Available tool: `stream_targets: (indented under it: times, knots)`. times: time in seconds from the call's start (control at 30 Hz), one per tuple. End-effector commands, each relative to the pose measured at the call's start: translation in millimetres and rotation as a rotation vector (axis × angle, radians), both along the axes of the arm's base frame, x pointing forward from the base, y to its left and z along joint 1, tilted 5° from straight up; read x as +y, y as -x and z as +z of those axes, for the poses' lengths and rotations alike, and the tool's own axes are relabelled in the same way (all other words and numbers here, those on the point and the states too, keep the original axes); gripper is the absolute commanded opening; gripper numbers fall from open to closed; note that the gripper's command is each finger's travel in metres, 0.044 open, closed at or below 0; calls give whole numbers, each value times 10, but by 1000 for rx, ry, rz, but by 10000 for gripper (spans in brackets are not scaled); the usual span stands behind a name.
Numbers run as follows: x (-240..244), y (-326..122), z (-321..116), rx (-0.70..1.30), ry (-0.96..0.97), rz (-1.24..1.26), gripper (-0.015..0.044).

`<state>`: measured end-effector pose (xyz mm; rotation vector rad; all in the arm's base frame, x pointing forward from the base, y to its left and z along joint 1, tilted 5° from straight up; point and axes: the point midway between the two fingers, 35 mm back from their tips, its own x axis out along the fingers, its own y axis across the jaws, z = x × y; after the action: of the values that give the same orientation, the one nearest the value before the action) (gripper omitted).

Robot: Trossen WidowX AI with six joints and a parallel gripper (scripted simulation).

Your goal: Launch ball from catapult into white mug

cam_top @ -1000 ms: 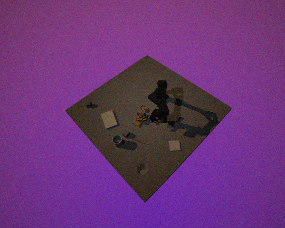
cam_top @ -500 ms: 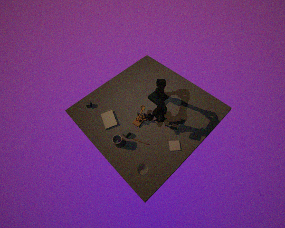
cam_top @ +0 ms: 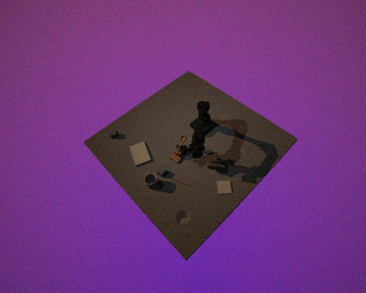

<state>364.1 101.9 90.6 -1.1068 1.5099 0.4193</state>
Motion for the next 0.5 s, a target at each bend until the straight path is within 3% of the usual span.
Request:
stream_targets:
  times: [0.0,0.47]
  knots:
    - [-41,-168,51,-76,-62,-83,440]
    - [-298,-807,307,-355,-314,-382,440]
